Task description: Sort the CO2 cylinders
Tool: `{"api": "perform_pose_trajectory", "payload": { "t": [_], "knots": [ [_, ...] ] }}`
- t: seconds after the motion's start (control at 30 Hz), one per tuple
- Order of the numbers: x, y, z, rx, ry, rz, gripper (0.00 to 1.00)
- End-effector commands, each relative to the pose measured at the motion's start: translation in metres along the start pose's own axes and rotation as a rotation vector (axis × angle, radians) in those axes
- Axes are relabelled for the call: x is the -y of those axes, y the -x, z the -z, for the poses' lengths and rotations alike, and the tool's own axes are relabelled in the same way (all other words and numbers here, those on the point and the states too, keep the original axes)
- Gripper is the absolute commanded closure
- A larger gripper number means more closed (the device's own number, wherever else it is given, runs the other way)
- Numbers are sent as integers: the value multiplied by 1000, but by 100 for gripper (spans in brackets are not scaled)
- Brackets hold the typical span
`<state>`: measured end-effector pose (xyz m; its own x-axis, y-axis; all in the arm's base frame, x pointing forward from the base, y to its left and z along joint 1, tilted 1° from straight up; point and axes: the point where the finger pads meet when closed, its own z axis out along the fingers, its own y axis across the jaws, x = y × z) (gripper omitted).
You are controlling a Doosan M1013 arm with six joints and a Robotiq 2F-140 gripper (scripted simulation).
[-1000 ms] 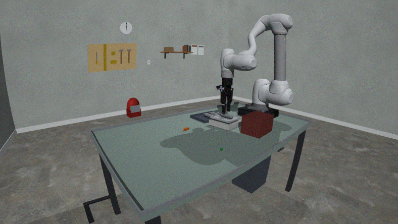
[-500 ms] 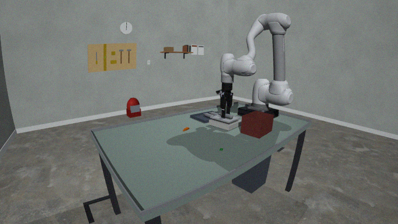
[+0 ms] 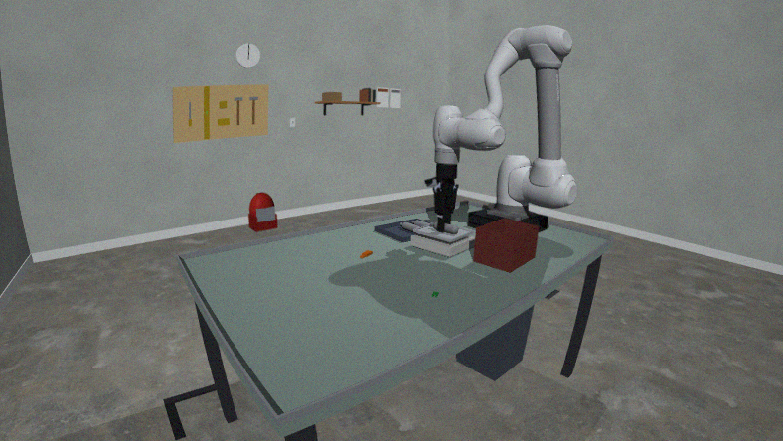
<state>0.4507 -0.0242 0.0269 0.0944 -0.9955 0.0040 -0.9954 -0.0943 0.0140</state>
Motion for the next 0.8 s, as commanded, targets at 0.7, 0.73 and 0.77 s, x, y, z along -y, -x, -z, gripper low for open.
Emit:
{"api": "perform_pose_trajectory", "payload": {
  "t": [0.7, 0.73, 0.77],
  "knots": [
    [1, 0, 57, 0, -1, 0, 90],
    [1, 0, 64, 0, -1, 0, 90],
    [1, 0, 64, 0, -1, 0, 90]
  ]
}}
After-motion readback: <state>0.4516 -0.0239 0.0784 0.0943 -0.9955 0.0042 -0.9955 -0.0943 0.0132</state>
